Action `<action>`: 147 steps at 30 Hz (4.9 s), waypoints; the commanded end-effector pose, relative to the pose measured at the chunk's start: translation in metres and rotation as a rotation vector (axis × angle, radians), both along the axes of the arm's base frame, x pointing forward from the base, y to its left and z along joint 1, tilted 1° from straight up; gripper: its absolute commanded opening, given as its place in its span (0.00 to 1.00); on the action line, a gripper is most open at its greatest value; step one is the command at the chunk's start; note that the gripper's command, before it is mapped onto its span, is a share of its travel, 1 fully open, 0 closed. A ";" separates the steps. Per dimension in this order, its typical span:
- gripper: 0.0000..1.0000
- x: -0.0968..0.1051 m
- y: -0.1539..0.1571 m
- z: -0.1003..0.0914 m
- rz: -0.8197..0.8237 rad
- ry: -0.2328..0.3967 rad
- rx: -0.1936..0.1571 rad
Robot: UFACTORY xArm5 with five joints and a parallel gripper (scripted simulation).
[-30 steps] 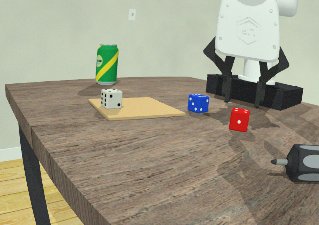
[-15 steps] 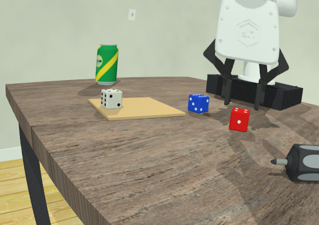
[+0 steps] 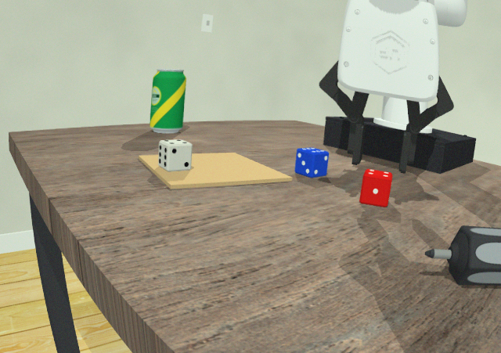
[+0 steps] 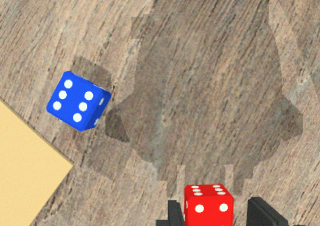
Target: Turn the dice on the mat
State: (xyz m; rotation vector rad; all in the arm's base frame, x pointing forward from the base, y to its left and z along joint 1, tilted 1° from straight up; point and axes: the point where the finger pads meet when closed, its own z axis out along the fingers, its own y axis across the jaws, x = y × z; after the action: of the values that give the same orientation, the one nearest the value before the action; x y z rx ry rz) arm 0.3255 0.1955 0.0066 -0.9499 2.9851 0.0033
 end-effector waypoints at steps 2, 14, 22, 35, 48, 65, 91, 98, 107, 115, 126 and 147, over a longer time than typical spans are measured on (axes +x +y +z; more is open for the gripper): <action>0.47 0.001 0.001 0.001 0.000 -0.003 0.002; 0.47 0.001 0.001 0.001 0.000 -0.003 0.002; 0.47 0.001 0.001 0.001 0.000 -0.003 0.002; 0.47 0.002 0.001 0.001 0.000 -0.003 0.002; 0.47 0.002 0.001 0.001 0.000 -0.003 0.002; 0.47 0.002 0.001 0.001 0.000 -0.003 0.002; 0.47 0.002 0.002 -0.026 0.000 -0.003 0.002; 0.47 0.002 0.002 -0.033 0.000 -0.003 0.002; 0.47 0.002 0.002 -0.033 0.000 -0.003 0.002; 0.47 0.002 0.002 -0.033 0.000 -0.003 0.002; 0.47 0.002 0.002 -0.033 0.000 -0.003 0.002; 0.27 0.002 0.002 -0.033 0.000 -0.003 0.002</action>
State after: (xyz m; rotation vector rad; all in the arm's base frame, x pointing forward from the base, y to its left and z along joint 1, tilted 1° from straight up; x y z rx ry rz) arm 0.3268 0.1968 -0.0270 -0.9499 2.9848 0.0034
